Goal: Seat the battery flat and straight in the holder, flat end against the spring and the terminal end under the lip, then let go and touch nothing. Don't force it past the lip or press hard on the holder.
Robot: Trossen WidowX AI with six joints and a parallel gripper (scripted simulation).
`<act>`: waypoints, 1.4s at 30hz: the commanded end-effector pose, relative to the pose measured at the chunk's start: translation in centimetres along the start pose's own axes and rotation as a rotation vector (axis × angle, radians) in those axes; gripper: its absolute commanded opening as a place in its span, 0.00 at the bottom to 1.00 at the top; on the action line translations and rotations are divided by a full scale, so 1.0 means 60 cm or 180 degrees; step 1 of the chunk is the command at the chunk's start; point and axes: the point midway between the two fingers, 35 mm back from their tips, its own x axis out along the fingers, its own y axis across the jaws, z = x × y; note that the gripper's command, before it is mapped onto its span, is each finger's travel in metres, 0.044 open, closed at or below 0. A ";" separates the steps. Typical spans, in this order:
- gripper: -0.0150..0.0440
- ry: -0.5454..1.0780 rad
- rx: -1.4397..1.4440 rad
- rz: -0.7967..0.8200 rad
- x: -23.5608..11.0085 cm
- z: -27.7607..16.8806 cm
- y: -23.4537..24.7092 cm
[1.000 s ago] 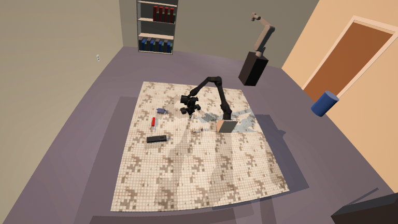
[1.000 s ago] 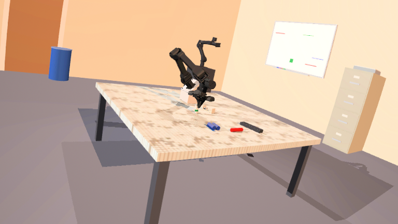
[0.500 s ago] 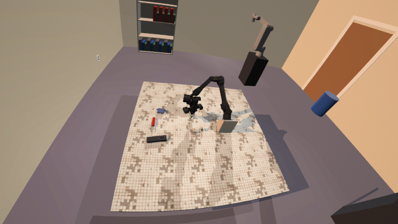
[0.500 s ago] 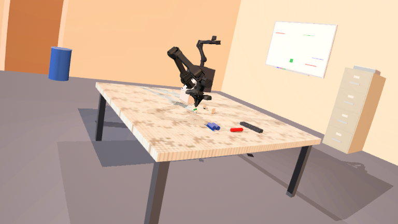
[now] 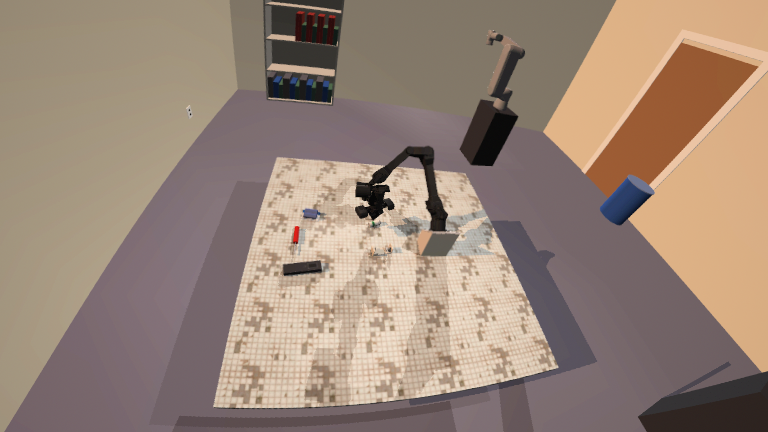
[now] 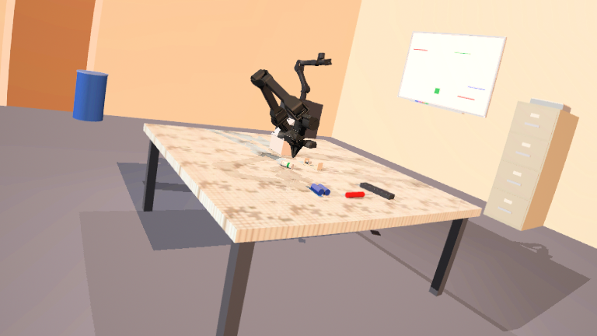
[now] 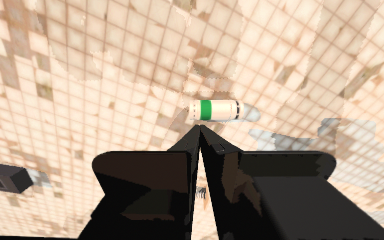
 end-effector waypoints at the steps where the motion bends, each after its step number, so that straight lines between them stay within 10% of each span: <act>1: 0.25 -0.0018 0.0039 0.0056 -0.059 0.004 0.006; 20: 0.30 -0.0043 0.0060 0.0035 -0.103 0.003 -0.002; 29: 0.67 -0.0007 0.3053 0.0056 -0.038 0.005 -0.020; 35: 0.67 0.0000 0.4959 0.0067 0.001 0.006 -0.037; 42: 0.67 0.0000 0.5016 0.0067 0.002 0.006 -0.038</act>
